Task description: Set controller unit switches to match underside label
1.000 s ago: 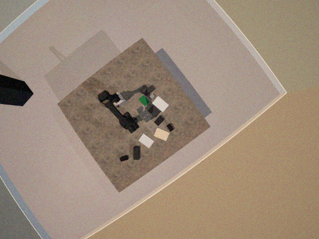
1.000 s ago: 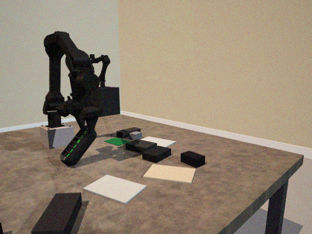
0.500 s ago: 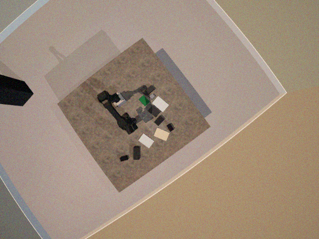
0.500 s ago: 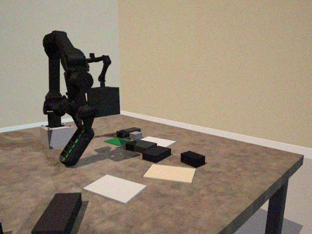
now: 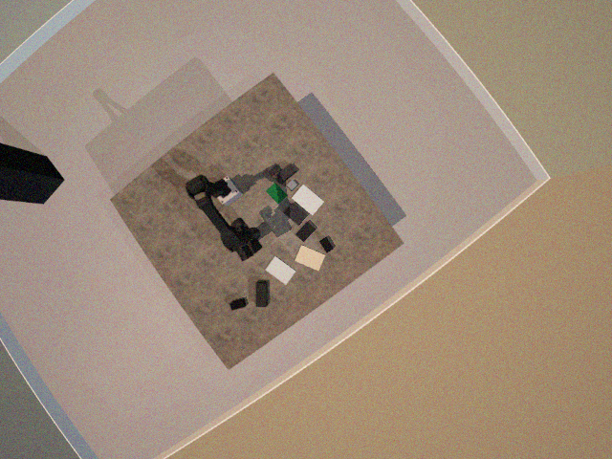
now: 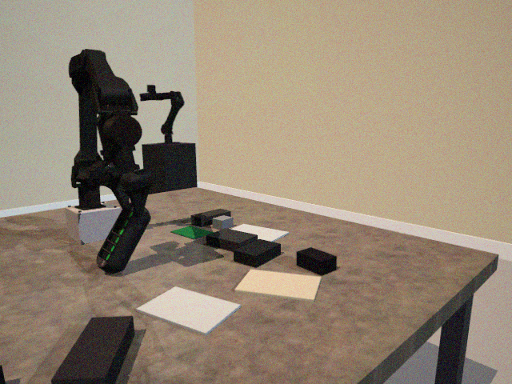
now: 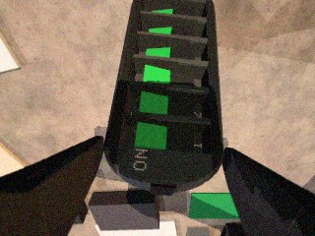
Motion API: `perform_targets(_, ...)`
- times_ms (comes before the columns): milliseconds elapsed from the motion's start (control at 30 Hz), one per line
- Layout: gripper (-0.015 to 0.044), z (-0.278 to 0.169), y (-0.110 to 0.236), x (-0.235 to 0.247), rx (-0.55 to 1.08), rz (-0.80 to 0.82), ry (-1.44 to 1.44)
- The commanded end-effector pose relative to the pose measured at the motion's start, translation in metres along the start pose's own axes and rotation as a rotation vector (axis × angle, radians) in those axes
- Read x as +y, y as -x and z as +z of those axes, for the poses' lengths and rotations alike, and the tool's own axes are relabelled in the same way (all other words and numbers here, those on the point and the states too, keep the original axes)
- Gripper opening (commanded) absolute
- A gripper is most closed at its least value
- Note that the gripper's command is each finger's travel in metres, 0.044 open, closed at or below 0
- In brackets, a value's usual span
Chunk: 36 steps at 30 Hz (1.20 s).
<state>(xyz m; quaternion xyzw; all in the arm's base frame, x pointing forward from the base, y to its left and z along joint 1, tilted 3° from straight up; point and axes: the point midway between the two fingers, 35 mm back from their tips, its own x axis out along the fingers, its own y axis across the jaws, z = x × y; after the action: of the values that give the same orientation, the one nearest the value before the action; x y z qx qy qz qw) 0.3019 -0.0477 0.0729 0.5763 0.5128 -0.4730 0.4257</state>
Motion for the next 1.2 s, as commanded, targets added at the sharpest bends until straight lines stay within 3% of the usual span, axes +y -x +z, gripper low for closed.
perform_targets(0, 0.0336, 0.005, 0.001, 0.001, 0.004, 0.001, 0.0)
perform_targets(1167, 0.0336, 0.033, 0.012, 0.001, 0.074, 0.0, 0.0)
